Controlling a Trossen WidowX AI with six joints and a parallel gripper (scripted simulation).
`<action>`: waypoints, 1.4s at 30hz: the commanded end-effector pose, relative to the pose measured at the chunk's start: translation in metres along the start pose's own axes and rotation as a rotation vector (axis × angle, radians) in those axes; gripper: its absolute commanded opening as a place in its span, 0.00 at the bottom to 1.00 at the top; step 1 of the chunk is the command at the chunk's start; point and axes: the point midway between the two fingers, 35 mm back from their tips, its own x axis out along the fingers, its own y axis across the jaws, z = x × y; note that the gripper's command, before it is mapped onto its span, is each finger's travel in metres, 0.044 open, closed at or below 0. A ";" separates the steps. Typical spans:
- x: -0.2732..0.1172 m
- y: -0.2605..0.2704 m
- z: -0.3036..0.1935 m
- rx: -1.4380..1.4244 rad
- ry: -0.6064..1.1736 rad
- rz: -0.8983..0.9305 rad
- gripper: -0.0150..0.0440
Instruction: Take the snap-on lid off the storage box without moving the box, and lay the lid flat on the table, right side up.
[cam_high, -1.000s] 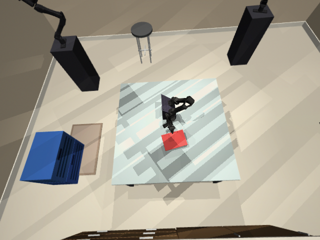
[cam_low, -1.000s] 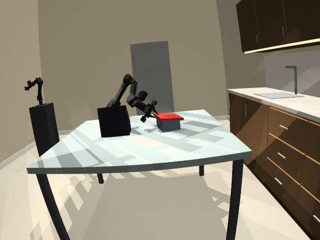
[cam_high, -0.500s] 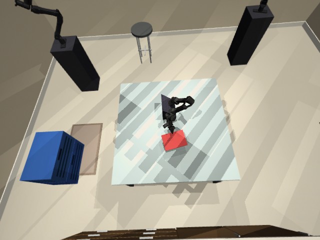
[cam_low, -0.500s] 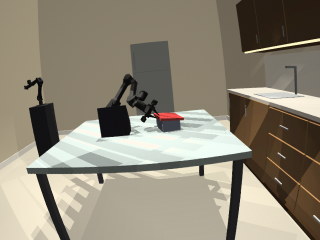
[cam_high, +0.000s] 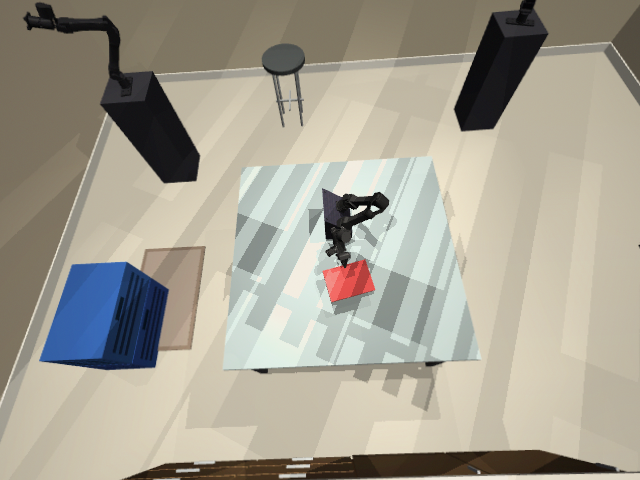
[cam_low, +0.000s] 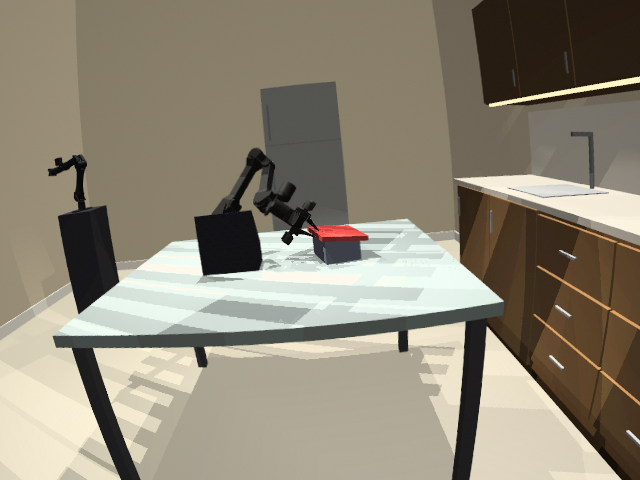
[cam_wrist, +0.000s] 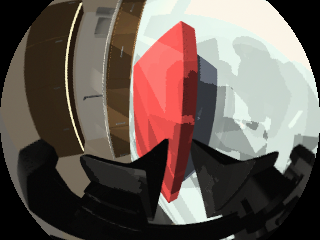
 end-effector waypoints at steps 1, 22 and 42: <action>0.001 0.001 0.000 0.002 -0.001 0.000 0.25; -0.013 0.020 0.000 0.002 -0.005 0.001 0.25; -0.024 0.046 0.000 0.001 -0.005 0.001 0.25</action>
